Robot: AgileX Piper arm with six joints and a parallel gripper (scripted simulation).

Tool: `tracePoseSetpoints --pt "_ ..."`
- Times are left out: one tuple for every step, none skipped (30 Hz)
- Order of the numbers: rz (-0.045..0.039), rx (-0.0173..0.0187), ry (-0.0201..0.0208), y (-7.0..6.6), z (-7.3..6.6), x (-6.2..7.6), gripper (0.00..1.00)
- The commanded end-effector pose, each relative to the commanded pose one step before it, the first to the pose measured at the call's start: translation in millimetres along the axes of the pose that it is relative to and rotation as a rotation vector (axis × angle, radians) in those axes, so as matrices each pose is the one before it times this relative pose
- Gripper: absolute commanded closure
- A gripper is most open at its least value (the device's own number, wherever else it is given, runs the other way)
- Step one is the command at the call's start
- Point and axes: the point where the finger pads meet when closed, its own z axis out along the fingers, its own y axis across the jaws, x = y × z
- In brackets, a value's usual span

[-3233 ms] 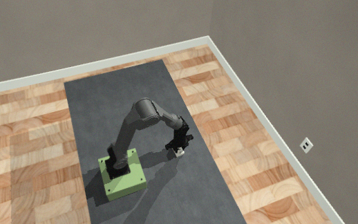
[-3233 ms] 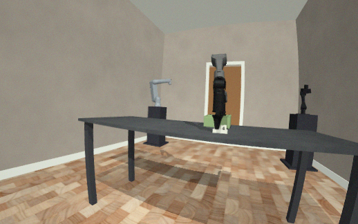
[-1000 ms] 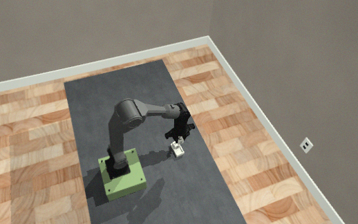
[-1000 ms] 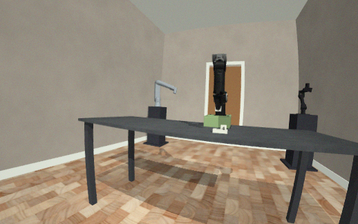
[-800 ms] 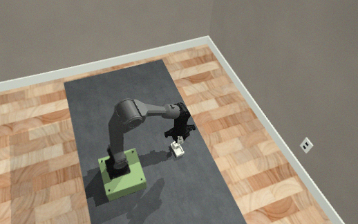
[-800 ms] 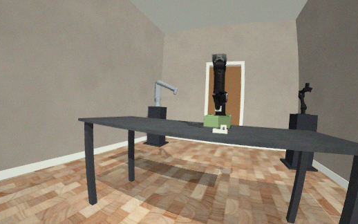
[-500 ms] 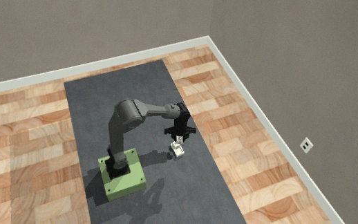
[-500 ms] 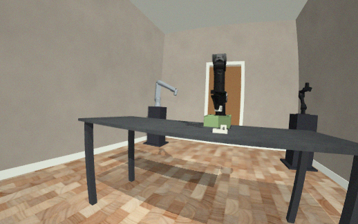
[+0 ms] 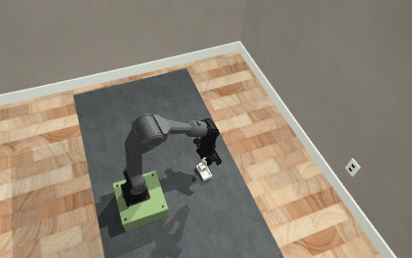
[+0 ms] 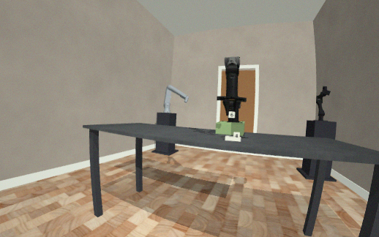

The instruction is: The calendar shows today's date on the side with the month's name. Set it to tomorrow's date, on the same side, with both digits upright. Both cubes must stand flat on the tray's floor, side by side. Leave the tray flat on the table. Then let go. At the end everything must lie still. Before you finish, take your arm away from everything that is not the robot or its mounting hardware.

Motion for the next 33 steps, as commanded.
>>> tracePoseSetpoints --pt "0.15856 0.00957 0.00002 -0.04 -0.74 -0.02 0.67" --pt "0.08057 0.00001 -0.00003 0.00 -0.03 0.01 0.67" --pt "0.08069 0.00001 -0.00003 0.00 -0.03 0.01 0.67" --pt "0.08057 0.00001 -0.00003 -0.01 -0.03 0.01 0.67" --pt "0.08021 0.00001 -0.00003 -0.01 -0.03 0.01 0.67" --pt "0.07961 0.00000 -0.00003 -0.01 -0.03 0.01 0.67" --pt "0.07877 0.00000 -0.00003 -0.01 -0.03 0.01 0.67" --pt "0.07769 0.00000 -0.00003 -0.01 -0.03 0.01 0.67" --pt "0.07639 0.00000 -0.00003 -0.01 -0.03 0.01 0.67" --pt "0.07487 -0.00001 -0.00003 -0.01 -0.03 0.01 0.67" --pt "0.07313 0.00000 -0.00002 -0.01 -0.02 0.01 0.67" --pt "0.07118 0.00001 -0.00001 -0.01 -0.02 0.01 0.67" --pt "0.00000 0.00000 0.00000 0.00 0.00 0.00 0.67" --pt "0.00000 0.00000 0.00000 0.00 0.00 0.00 0.67" --pt "0.06903 0.00002 0.00001 -0.01 -0.01 0.01 0.67" --pt "0.06670 -0.00001 -0.00002 -0.01 -0.02 0.00 0.67" --pt "0.06419 0.00000 -0.00001 -0.01 -0.02 0.00 0.67" --pt "0.06152 0.00002 0.00001 -0.01 -0.01 0.00 0.67" --pt "0.05870 -0.00001 -0.00002 -0.01 -0.02 0.00 0.67" --pt "0.05574 0.00001 0.00000 -0.01 -0.01 0.00 0.67" --pt "0.05266 0.00001 0.00000 -0.01 -0.01 0.00 0.67" --pt "0.04948 0.00000 -0.00001 -0.01 -0.01 0.00 0.67" --pt "0.04622 -0.00001 -0.00001 -0.01 -0.02 0.00 0.67" --pt "0.04289 -0.00001 -0.00001 -0.01 -0.01 0.00 0.67" --pt "0.03951 0.00000 -0.00001 -0.01 -0.01 0.00 0.67" --pt "0.03615 0.00000 -0.00001 -0.01 -0.01 -0.01 0.67" --pt "0.03285 0.00000 -0.00001 -0.01 -0.01 -0.04 0.67" --pt "0.02945 -0.00001 -0.00001 -0.01 -0.01 -0.03 0.67" --pt "0.02621 -0.00003 0.00016 0.00 -0.01 0.01 0.67" --pt "0.00000 0.00000 0.00000 0.00 0.00 0.00 0.67" --pt "0.00000 0.00000 0.00000 0.00 0.00 0.00 0.67" --pt "0.02308 -0.00003 0.00028 0.00 0.00 0.02 0.67" --pt "0.01969 -0.00001 0.00007 0.00 -0.01 0.00 0.67"
